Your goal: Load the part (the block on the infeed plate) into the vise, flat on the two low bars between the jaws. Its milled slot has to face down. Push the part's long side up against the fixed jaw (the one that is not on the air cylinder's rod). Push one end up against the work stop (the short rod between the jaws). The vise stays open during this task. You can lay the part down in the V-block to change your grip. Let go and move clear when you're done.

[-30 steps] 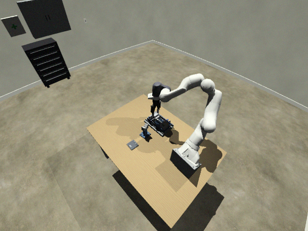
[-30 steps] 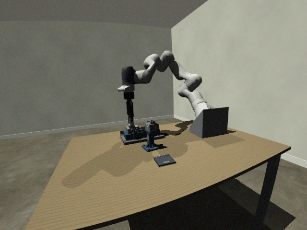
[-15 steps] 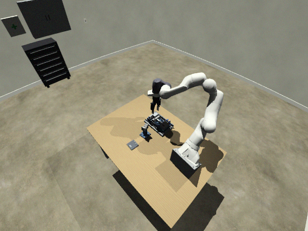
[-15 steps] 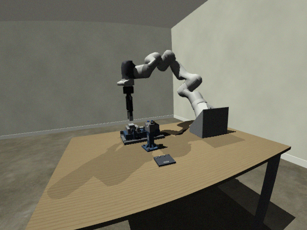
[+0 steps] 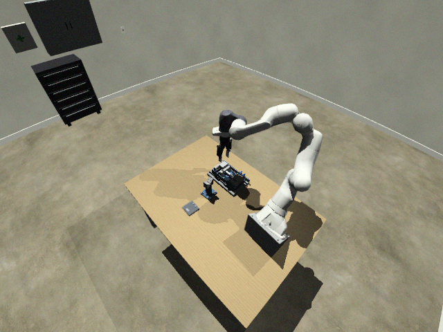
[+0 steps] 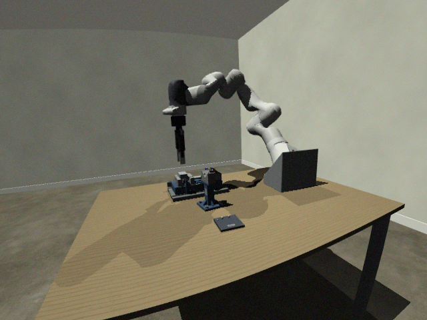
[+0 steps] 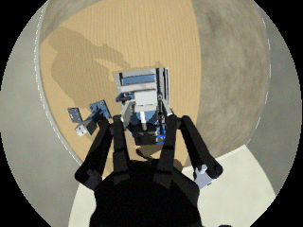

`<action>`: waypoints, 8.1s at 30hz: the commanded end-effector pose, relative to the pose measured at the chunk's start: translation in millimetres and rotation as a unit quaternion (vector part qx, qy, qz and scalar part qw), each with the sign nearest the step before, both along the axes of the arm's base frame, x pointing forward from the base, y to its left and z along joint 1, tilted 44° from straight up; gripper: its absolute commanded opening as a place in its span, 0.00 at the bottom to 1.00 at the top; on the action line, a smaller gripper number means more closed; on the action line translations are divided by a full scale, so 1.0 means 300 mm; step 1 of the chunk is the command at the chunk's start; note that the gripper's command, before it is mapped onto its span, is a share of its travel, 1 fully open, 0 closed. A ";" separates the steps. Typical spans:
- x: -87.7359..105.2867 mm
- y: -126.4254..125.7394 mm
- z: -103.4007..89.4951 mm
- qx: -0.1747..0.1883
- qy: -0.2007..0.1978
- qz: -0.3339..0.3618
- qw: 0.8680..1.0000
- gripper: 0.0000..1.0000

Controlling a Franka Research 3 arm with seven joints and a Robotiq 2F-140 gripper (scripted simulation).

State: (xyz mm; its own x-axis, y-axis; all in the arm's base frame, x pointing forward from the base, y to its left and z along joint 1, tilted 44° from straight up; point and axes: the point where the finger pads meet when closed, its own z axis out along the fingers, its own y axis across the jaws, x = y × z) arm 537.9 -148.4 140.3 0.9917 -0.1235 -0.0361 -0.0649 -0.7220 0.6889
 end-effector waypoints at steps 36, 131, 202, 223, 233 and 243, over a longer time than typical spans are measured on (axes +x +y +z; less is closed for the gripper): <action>-0.004 0.006 0.007 0.000 0.004 0.001 1.000 0.00; -0.030 -0.208 -0.003 0.000 0.004 0.002 1.000 0.00; -0.033 -0.221 -0.014 0.000 0.004 0.002 1.000 0.00; -0.033 -0.221 -0.014 0.000 0.004 0.002 1.000 0.00; -0.033 -0.221 -0.014 0.000 0.004 0.002 1.000 0.00; -0.033 -0.222 -0.014 0.000 0.004 0.002 1.000 0.00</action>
State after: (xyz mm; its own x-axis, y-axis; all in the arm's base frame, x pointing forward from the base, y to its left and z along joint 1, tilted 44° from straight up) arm 528.4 -213.5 136.7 0.9918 -0.1187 -0.0469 -0.0541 -0.7241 0.6876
